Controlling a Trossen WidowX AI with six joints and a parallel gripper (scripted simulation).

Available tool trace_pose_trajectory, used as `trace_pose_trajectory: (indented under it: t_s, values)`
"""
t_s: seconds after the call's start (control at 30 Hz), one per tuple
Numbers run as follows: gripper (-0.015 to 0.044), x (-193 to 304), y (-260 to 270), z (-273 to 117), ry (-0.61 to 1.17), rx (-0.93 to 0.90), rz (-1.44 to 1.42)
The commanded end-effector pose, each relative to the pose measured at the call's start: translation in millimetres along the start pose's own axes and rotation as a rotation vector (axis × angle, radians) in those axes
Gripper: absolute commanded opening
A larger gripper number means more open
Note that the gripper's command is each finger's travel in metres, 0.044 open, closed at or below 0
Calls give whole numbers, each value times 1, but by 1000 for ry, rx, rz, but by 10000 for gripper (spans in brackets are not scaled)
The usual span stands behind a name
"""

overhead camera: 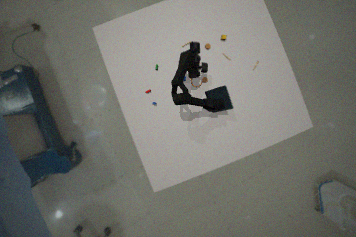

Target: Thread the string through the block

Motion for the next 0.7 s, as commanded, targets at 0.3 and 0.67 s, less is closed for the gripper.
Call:
trace_pose_trajectory:
  t_s: [0.3,0.67]
  values:
    - [0,16,-6,-4,27,0,-2]
    - [0,28,-10,-6,46,5,-2]
Point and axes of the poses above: the point midway between the two fingers, 35 mm back from their tips, its own z axis out along the fingers, its own y axis across the jaws, x = y × z, the point moved 1 cm from there along -z, back along the fingers, and after that the axes turned 14 degrees about z, right-handed, at the moved point
